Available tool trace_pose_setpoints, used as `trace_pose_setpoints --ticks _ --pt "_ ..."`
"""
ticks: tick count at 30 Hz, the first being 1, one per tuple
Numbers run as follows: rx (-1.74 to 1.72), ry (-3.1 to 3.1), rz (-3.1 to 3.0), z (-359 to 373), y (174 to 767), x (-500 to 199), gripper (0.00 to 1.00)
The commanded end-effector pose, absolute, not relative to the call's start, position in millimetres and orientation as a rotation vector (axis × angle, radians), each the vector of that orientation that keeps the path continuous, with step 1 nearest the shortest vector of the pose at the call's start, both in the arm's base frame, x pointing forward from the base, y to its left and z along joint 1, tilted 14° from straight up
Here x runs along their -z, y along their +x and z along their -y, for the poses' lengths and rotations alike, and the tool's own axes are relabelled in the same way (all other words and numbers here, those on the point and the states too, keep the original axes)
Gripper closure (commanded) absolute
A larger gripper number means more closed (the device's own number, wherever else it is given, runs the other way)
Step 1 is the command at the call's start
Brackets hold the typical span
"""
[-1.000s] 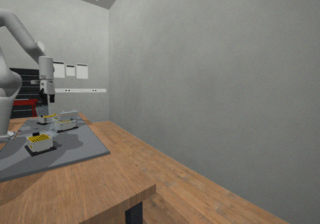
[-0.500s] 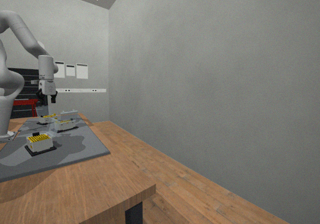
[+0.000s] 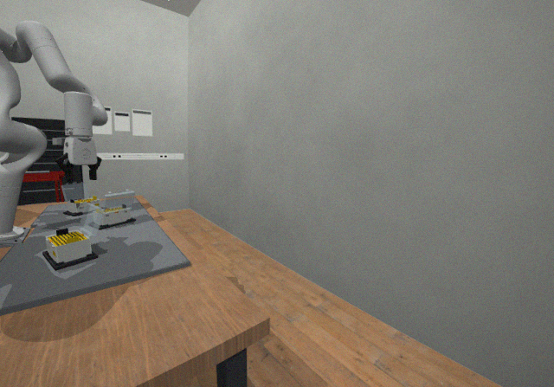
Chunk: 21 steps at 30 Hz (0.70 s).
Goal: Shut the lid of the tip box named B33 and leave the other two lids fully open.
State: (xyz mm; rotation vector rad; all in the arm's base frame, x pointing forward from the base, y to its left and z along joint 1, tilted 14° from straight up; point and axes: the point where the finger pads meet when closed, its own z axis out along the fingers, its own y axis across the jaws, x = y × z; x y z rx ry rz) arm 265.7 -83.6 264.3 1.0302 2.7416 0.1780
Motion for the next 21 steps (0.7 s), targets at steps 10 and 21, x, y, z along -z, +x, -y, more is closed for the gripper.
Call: trace_pose_setpoints --ticks 10,21 --pt "-0.201 1.072 -2.727 118 270 -263 0.0" --pt "-0.252 1.541 -2.519 171 256 -257 0.0"
